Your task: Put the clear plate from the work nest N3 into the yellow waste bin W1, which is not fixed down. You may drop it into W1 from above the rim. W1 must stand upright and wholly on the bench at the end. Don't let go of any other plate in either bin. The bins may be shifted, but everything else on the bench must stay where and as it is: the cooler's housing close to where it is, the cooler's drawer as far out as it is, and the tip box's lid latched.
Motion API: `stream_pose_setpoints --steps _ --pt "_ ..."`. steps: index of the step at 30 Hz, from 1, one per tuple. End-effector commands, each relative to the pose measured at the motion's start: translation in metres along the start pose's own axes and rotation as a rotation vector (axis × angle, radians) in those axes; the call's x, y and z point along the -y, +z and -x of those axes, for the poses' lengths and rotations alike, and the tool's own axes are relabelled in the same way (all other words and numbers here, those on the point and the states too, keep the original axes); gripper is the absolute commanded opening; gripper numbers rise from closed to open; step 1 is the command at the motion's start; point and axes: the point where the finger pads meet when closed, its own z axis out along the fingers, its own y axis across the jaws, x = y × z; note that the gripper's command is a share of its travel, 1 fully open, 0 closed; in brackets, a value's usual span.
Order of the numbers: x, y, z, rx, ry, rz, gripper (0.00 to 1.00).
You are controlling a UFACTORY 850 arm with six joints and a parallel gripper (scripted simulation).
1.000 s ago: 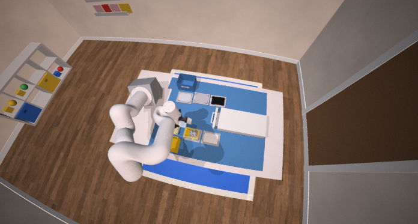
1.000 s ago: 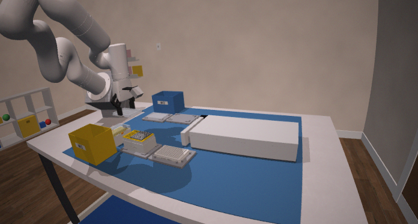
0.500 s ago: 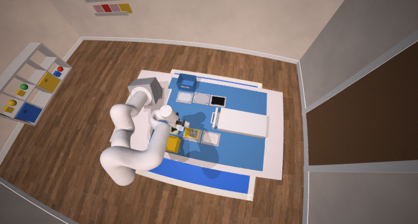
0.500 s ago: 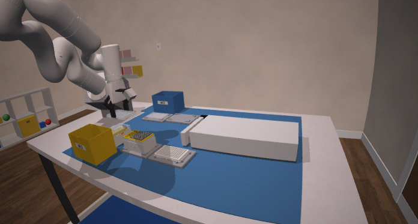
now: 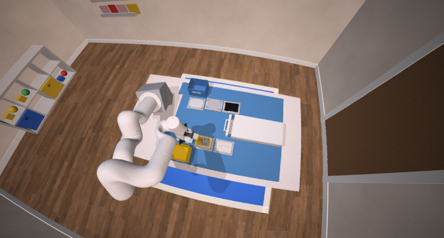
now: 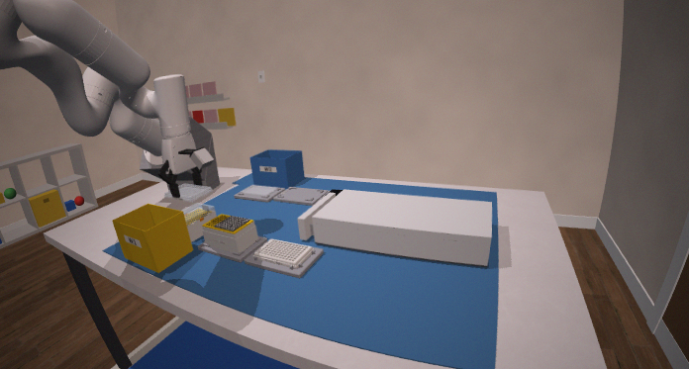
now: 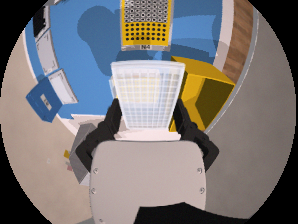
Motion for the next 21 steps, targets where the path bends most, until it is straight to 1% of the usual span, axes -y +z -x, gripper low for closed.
stream_pose_setpoints --steps 1,12,14,21 --pt "-0.008 0.000 0.003 -0.001 0.000 0.000 0.00" --pt "-0.036 0.000 0.013 -0.001 0.000 0.000 0.00" --pt "-0.036 0.000 0.013 -0.001 0.000 0.000 0.00" --pt "-0.053 0.000 0.019 -0.001 0.000 0.000 0.00"
